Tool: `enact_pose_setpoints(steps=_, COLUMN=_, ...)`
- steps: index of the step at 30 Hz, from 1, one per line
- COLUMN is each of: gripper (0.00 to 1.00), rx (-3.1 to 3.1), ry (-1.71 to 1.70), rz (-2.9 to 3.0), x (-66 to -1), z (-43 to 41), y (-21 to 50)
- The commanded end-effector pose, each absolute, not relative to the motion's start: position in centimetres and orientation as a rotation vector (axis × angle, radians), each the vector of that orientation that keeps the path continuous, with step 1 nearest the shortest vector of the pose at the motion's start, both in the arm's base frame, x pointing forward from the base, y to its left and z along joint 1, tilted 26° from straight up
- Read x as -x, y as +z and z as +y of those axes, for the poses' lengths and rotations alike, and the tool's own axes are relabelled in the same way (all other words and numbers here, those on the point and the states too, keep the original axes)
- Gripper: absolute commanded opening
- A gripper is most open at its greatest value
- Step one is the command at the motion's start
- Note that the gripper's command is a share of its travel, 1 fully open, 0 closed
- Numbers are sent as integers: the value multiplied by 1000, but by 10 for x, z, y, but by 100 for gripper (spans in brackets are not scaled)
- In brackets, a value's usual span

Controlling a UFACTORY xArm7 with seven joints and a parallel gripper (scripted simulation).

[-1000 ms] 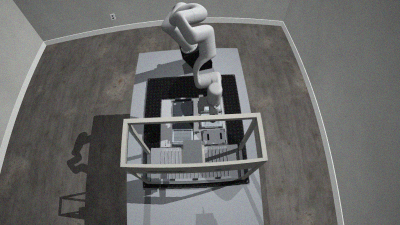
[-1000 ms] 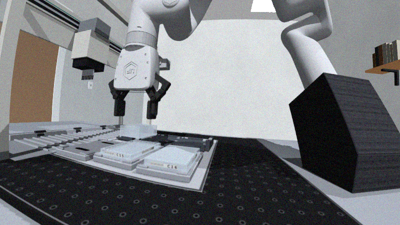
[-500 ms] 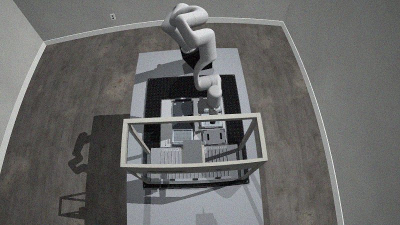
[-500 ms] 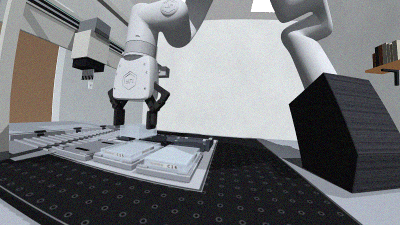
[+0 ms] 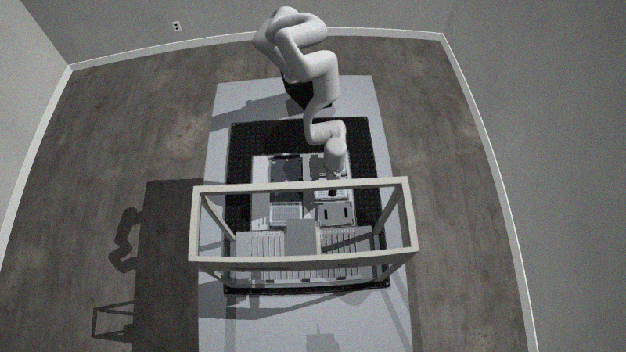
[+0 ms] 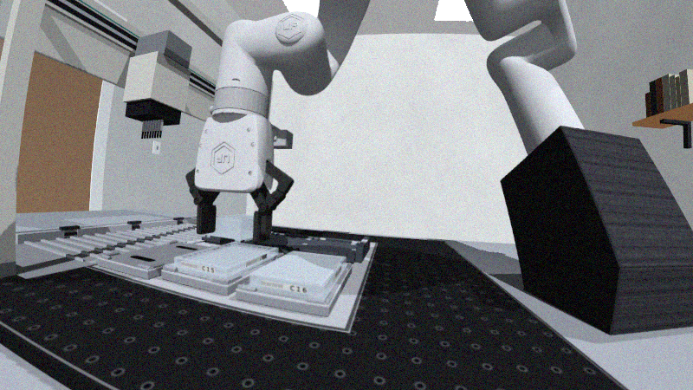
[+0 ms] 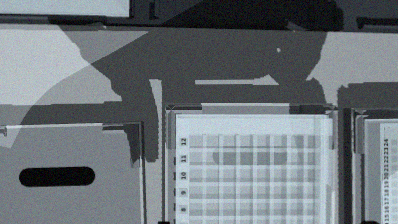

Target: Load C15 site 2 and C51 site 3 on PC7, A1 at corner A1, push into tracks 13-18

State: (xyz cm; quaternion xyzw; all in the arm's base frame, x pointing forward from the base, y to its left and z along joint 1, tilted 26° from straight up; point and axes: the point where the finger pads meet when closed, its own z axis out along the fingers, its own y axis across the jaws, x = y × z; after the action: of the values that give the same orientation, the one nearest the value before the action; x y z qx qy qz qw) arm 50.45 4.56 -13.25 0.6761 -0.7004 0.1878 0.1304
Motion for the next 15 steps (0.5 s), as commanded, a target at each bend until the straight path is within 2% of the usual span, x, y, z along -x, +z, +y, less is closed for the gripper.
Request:
enact_pose_setpoints(steps=1, gripper=100, rx=-1969, ry=549, rz=-2037, x=-507, z=46, y=-135)
enact_pose_setpoints(steps=15, gripper=100, rx=-1969, ry=549, rz=-2037, x=-507, z=44, y=-138)
